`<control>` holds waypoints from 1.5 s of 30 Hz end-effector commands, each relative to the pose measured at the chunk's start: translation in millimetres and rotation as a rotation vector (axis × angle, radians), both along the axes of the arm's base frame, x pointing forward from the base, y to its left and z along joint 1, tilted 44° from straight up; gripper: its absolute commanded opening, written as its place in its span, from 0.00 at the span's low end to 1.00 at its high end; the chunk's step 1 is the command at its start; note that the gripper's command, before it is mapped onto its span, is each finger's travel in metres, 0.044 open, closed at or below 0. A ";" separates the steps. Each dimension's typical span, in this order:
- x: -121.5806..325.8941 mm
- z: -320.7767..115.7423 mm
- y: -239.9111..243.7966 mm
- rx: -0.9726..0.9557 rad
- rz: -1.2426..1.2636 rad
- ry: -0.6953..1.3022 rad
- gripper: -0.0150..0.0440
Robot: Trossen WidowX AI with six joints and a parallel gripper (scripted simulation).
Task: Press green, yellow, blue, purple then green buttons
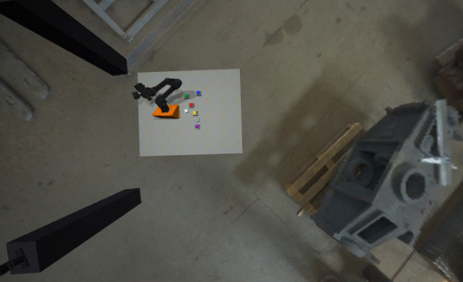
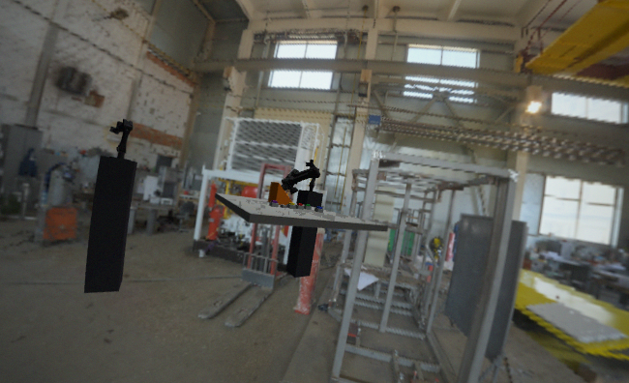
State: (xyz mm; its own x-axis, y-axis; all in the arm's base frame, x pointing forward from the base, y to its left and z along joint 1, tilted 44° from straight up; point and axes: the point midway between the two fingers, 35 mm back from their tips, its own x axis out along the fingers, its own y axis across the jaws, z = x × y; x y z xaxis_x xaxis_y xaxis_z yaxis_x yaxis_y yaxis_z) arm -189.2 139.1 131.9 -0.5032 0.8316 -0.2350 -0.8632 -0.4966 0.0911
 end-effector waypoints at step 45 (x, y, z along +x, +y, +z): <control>325.9 12.5 73.2 -0.661 -1.139 0.042 0.93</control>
